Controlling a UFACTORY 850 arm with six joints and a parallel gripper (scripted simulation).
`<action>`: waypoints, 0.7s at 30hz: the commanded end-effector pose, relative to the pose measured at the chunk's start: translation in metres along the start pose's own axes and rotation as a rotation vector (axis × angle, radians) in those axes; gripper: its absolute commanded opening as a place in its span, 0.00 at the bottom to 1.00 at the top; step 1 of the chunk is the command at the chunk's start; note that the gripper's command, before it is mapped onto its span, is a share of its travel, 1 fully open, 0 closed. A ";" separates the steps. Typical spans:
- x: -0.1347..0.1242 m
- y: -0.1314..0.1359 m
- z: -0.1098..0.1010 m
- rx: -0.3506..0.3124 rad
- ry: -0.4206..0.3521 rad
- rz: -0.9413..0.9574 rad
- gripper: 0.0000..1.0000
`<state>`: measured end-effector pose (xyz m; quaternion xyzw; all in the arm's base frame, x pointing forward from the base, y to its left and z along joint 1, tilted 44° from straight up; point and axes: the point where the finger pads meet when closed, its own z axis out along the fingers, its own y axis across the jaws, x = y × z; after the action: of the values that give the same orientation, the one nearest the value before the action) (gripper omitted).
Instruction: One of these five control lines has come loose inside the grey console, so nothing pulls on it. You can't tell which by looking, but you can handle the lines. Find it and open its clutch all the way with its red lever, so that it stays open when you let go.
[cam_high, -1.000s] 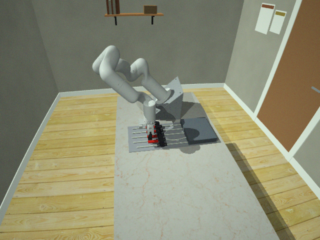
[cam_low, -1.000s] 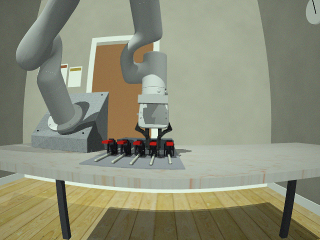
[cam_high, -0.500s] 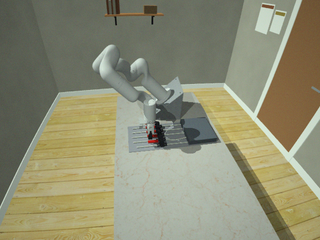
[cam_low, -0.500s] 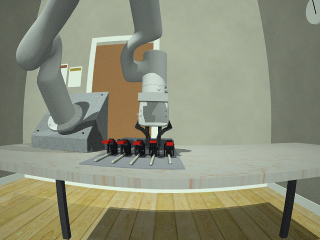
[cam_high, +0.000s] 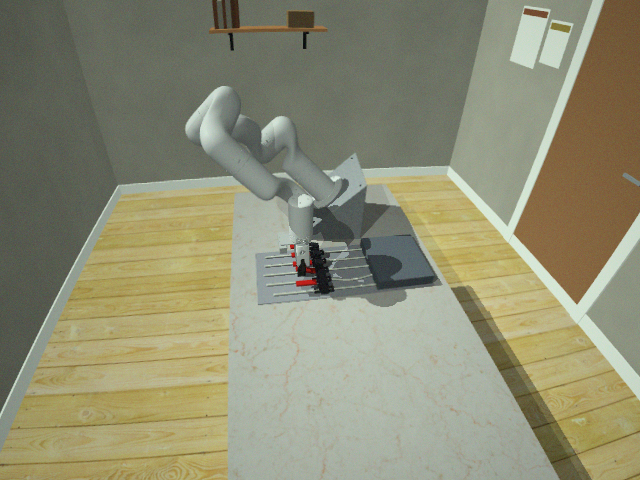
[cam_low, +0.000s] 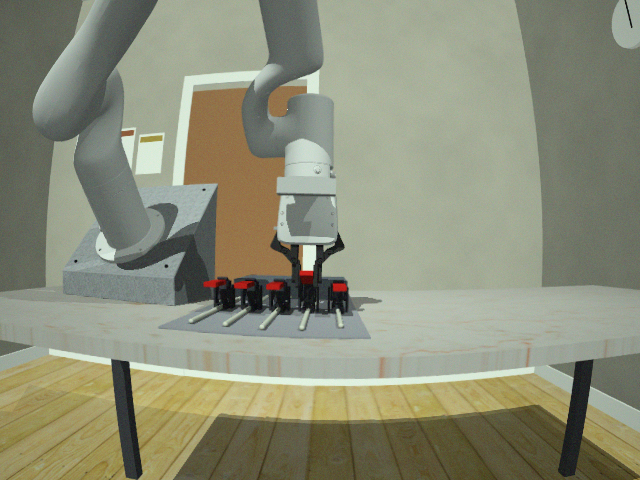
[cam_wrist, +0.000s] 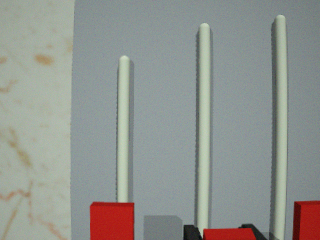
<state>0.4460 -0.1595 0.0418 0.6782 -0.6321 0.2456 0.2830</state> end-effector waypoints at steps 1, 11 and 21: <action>-0.002 0.000 -0.004 0.000 0.000 0.000 0.00; -0.007 0.000 -0.013 0.000 0.000 0.000 0.00; -0.014 0.000 -0.022 0.000 0.000 0.000 0.00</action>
<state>0.4455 -0.1386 0.0475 0.6782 -0.6321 0.2456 0.2831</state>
